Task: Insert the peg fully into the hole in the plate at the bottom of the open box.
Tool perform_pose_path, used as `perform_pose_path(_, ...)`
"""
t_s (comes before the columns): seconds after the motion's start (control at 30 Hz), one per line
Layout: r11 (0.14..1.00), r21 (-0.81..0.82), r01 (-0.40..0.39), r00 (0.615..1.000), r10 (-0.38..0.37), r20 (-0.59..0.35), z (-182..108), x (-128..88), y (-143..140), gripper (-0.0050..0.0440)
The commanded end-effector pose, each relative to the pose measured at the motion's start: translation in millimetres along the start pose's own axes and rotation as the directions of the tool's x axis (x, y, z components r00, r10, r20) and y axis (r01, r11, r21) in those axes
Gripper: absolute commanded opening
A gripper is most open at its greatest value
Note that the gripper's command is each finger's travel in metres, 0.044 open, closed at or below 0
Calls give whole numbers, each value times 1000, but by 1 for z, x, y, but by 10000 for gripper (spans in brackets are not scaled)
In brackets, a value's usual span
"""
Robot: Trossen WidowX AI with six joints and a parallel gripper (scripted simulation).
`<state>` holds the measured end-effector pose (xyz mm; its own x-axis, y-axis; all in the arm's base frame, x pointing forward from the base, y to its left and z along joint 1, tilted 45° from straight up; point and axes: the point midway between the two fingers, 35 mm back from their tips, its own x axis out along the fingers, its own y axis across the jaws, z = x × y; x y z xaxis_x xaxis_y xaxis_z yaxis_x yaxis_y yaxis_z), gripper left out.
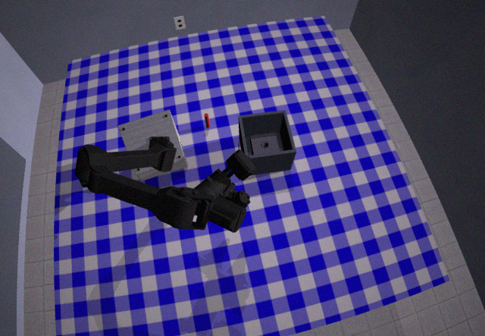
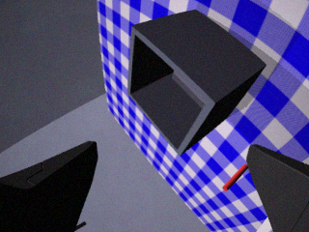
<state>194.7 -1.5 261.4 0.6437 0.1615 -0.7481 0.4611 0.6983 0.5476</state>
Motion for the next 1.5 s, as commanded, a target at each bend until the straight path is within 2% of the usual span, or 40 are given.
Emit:
perform_pose_path(0.0,1000,0,0,1000,0,0,0,0,0,400)
perform_pose_path(0.53,1000,0,0,1000,0,0,0,0,0,400)
perform_pose_path(0.57,1000,5,5,1000,-5,-8,0,2,0,424)
perform_pose_path(0.6,1000,20,20,999,-19,-31,-1,8,0,440)
perform_pose_path(0.7,989,82,125,982,-112,-154,-12,42,3,440)
perform_pose_path(0.87,928,105,357,901,-313,-301,-48,97,6,440)
perform_pose_path(1.03,864,-9,504,803,-473,-362,-102,137,7,440)
perform_pose_path(1.1,864,-9,504,803,-473,-362,-102,137,7,440)
perform_pose_path(1.3,724,-54,687,689,-674,-267,-151,168,-7,440)
perform_pose_path(1.47,599,-73,798,597,-801,-49,-199,188,-30,440)
